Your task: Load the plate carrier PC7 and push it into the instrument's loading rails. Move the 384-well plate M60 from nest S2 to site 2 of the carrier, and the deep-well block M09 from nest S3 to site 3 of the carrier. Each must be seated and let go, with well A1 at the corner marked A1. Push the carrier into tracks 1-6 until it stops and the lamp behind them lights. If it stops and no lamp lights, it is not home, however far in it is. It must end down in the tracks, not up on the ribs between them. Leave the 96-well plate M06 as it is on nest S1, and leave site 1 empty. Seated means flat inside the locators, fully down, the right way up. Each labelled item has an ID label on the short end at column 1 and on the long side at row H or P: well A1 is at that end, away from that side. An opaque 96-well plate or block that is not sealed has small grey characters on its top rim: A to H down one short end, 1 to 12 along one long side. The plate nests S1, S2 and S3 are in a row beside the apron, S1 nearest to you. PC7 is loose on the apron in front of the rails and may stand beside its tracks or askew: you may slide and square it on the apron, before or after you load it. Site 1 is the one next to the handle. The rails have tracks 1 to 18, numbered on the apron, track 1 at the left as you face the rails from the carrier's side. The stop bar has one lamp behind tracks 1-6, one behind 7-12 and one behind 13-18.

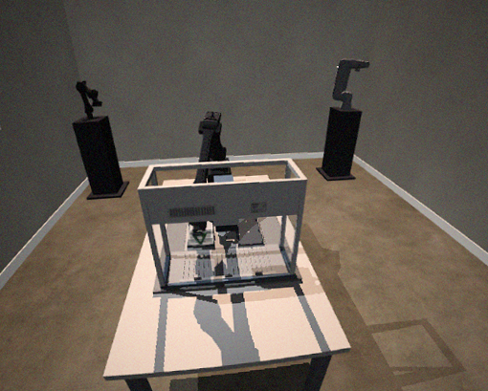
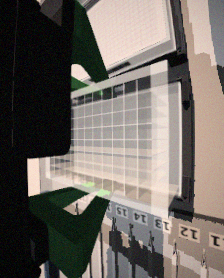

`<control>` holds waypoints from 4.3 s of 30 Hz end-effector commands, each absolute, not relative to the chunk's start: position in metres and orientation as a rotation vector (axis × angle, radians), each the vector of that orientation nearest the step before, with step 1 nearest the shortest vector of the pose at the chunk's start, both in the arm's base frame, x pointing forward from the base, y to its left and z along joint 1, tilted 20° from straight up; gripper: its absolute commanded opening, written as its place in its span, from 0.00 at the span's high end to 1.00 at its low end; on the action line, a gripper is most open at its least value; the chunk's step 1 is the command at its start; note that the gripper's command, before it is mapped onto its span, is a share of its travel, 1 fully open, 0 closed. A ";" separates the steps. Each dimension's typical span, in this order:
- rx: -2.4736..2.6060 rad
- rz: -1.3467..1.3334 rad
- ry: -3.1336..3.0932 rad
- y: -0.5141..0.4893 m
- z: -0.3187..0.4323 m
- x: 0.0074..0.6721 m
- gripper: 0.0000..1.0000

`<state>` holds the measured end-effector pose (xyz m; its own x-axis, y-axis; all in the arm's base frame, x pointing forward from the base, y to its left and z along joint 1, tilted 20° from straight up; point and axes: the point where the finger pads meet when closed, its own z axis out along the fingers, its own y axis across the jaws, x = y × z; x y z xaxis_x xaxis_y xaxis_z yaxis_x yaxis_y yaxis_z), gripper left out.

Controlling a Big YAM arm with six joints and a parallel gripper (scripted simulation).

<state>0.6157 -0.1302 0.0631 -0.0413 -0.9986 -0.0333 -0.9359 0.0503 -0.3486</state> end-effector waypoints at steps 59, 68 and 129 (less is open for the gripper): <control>-1.984 -0.383 2.010 -0.066 0.162 0.596 1.00; -1.978 -0.388 2.004 -0.030 0.166 0.598 1.00; -1.986 -0.341 2.055 0.119 0.150 0.602 1.00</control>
<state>0.5987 0.1265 0.1516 -0.0041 -0.9997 -0.0232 -0.9354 0.0120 -0.3534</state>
